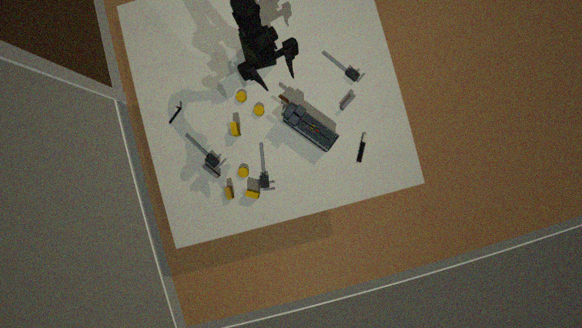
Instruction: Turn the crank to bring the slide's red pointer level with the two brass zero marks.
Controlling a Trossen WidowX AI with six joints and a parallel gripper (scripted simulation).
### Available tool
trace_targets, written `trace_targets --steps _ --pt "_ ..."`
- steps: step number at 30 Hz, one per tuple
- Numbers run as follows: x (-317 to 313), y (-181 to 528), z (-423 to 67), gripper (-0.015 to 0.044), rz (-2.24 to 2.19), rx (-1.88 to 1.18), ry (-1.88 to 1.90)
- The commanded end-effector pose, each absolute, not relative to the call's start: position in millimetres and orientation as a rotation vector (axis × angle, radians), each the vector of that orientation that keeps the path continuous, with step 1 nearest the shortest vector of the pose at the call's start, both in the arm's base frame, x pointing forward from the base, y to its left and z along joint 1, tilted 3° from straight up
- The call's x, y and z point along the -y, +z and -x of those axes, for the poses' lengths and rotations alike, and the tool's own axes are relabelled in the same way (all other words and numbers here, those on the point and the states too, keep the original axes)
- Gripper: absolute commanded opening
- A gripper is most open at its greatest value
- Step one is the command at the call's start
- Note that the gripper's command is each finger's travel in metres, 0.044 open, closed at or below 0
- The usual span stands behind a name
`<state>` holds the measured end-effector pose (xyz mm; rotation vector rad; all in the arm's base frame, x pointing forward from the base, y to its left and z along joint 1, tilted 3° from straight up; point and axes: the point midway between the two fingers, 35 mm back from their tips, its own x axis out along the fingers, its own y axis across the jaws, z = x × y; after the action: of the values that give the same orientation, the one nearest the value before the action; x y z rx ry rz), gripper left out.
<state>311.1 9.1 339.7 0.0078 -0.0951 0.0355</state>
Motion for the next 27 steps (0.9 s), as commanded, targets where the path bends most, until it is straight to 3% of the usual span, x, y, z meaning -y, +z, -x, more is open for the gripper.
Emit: trace_targets --steps 1,27 --pt "-9 340 -312 0.0426 -0.001 0.092 0.035" --pt "-37 304 -408 0.0440 1.062 -0.334 0.319"
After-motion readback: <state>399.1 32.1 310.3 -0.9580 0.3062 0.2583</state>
